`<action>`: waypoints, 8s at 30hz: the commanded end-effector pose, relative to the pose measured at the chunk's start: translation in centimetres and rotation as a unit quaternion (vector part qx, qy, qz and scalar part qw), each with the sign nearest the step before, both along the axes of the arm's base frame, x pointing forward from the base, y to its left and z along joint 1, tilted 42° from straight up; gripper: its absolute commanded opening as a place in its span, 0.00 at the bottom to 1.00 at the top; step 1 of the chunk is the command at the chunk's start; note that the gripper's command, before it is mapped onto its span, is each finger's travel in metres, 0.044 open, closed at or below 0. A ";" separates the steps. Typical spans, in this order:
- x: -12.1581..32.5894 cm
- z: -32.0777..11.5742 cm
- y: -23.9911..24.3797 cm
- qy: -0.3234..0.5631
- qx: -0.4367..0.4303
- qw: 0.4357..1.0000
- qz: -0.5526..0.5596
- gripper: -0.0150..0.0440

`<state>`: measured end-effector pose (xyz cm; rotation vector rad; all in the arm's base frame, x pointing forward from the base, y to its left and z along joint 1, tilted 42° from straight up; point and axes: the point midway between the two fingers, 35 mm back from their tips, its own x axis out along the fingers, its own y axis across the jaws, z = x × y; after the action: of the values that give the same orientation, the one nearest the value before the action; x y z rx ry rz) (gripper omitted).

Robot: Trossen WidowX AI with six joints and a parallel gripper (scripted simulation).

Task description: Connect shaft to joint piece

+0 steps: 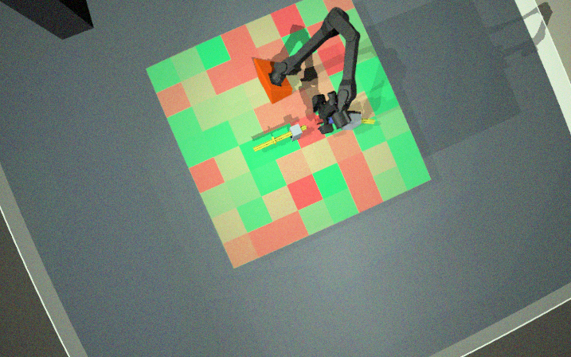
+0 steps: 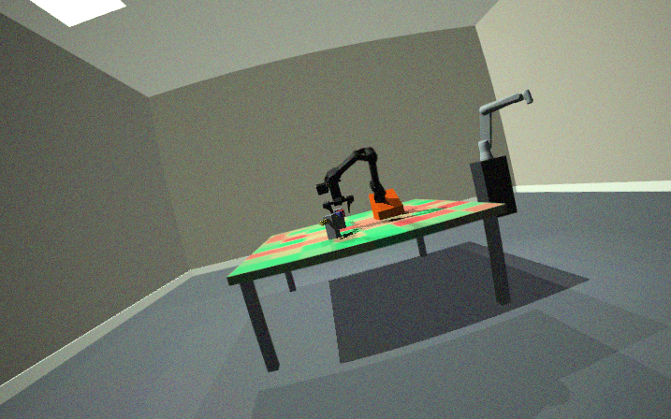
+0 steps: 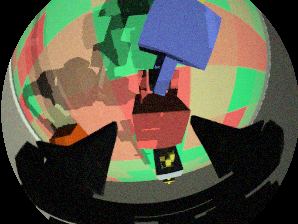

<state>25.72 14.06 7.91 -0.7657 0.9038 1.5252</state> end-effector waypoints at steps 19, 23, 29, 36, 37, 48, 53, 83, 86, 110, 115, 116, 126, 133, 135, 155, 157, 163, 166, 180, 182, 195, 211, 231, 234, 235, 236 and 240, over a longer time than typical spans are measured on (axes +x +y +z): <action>1.5 3.6 -3.8 0.130 -0.009 0.967 -0.218 1.00; 1.6 4.6 -4.8 0.167 -0.010 0.947 -0.273 1.00; 1.8 6.2 -6.3 0.222 -0.010 0.909 -0.353 1.00; 1.9 8.1 -8.0 0.285 -0.009 0.852 -0.439 1.00; 1.9 8.3 -8.3 0.294 -0.008 0.843 -0.451 1.00; 1.8 9.3 -9.5 0.335 -0.008 0.797 -0.503 1.00; 1.0 2.9 -12.3 0.372 -0.018 0.759 -0.534 1.00; 0.9 2.1 -11.8 0.485 -0.082 0.497 -0.715 1.00; 0.9 2.0 -11.7 0.495 -0.088 0.460 -0.732 1.00; 0.8 1.5 -11.1 0.538 -0.129 0.143 -0.821 1.00; 0.8 1.4 -11.0 0.539 -0.135 0.074 -0.828 1.00; 0.8 1.4 -11.0 0.539 -0.136 0.060 -0.829 1.00; 0.8 1.2 -10.8 0.538 -0.139 -0.003 -0.831 1.00; 0.7 -1.3 -8.8 0.538 -0.139 -0.003 -0.832 1.00; 0.5 -2.0 -8.1 0.538 -0.139 -0.003 -0.832 1.00; 0.1 -1.7 -2.2 0.539 -0.139 -0.002 -0.831 1.00; 0.1 -1.0 -1.4 0.540 -0.139 -0.002 -0.830 1.00; 0.0 -0.1 -0.3 0.541 -0.139 -0.002 -0.829 1.00; 0.0 -0.4 -0.1 0.541 -0.139 -0.001 -0.829 1.00; -0.3 -2.1 1.2 0.541 -0.139 -0.002 -0.829 1.00; -0.4 -2.4 1.4 0.542 -0.139 -0.002 -0.829 1.00; -0.4 -2.4 1.5 0.542 -0.139 -0.002 -0.829 0.56; -0.4 -2.4 1.5 0.542 -0.139 -0.002 -0.829 0.56; -0.4 -2.4 1.5 0.542 -0.139 -0.002 -0.829 0.56; -0.4 -2.4 1.5 0.542 -0.139 -0.002 -0.829 0.56; -0.4 -2.4 1.5 0.542 -0.139 -0.002 -0.829 0.56; -0.4 -2.4 1.5 0.542 -0.139 -0.002 -0.829 0.56; -0.4 -2.4 1.5 0.542 -0.139 -0.002 -0.829 0.56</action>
<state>25.35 15.48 5.47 1.5820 1.7861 -0.9355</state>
